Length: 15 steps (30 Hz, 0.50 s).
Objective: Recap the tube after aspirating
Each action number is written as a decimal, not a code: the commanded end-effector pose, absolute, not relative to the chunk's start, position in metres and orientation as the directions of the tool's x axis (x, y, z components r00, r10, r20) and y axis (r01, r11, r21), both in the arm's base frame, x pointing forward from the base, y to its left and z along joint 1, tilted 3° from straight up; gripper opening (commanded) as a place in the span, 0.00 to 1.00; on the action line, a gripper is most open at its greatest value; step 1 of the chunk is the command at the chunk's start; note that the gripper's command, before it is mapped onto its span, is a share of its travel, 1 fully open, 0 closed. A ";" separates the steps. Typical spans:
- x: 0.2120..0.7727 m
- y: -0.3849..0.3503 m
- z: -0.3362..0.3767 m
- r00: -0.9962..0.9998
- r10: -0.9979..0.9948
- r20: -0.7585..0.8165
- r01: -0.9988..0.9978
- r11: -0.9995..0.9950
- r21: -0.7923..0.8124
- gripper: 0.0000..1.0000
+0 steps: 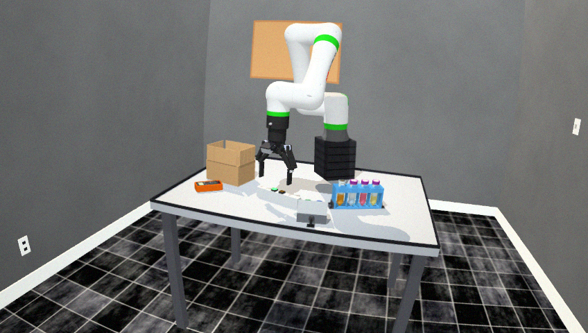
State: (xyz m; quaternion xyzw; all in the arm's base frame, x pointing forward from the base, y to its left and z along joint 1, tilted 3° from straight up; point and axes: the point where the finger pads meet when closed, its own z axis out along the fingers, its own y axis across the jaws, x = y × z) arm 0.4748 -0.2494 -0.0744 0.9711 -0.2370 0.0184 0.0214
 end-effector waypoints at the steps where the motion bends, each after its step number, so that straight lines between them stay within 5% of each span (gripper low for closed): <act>1: 0.475 -0.250 -0.074 0.887 -0.459 0.048 -0.461 -0.887 0.033 1.00; 2: 0.475 -0.250 -0.074 0.887 -0.459 0.048 -0.461 -0.887 0.033 1.00; 3: 0.470 -0.252 -0.068 0.887 -0.459 0.047 -0.461 -0.887 0.033 0.36; 15: 0.399 -0.278 -0.004 0.887 -0.459 0.047 -0.461 -0.887 0.033 0.36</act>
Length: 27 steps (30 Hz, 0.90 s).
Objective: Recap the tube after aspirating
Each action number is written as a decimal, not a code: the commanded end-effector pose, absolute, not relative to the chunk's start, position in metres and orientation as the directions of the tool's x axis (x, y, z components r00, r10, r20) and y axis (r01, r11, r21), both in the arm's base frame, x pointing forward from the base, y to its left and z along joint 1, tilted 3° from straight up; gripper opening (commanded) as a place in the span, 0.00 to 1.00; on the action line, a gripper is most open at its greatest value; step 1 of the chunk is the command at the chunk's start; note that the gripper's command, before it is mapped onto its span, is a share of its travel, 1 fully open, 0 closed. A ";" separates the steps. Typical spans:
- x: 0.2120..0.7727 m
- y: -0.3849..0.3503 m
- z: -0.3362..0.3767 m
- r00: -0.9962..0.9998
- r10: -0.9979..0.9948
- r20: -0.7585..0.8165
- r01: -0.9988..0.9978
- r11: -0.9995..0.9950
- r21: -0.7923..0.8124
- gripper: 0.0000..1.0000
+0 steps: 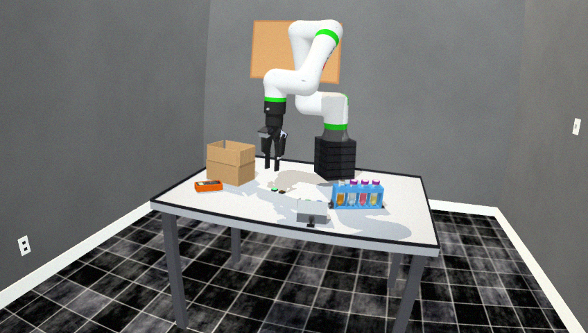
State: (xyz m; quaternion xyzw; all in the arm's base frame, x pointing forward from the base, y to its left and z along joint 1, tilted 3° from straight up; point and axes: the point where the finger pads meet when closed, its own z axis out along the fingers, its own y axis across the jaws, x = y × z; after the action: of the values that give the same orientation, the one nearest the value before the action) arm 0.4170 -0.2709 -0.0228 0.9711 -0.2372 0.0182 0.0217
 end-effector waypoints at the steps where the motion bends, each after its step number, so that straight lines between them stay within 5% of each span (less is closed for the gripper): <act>1: 0.399 -0.278 -0.004 0.887 -0.459 0.047 -0.461 -0.887 0.033 0.36; 27: 0.393 -0.285 -0.071 0.887 -0.459 0.047 -0.461 -0.887 0.033 0.36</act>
State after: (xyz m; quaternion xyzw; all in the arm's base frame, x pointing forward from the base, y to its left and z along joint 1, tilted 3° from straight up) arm 0.3917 -0.2833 -0.0593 0.9711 -0.2370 0.0182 0.0212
